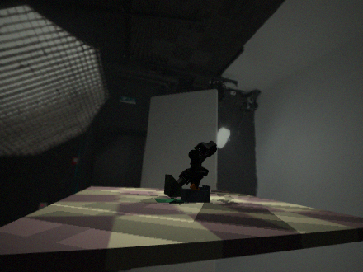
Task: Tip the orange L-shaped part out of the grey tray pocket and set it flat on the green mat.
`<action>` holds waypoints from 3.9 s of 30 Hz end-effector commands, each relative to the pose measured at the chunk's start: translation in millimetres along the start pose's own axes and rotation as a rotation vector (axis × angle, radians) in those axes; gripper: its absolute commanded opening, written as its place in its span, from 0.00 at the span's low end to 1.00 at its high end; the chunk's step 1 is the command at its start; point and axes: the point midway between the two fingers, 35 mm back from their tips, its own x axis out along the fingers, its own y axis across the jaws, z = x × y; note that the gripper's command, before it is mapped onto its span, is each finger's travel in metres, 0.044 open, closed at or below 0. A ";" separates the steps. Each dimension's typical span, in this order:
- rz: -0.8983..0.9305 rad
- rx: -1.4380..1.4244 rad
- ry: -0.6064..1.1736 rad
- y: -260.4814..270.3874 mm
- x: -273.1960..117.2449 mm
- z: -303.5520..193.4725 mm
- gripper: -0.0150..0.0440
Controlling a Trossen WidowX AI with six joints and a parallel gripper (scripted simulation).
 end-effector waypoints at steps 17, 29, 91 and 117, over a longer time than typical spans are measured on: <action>0.001 0.000 -0.001 0.4 2.7 0.2 0.39; 0.001 0.001 -0.001 0.4 -1.0 0.2 0.25; 0.001 0.006 -0.002 1.9 -85.0 -7.8 0.25; 0.000 0.005 0.006 16.6 -83.0 -150.8 0.25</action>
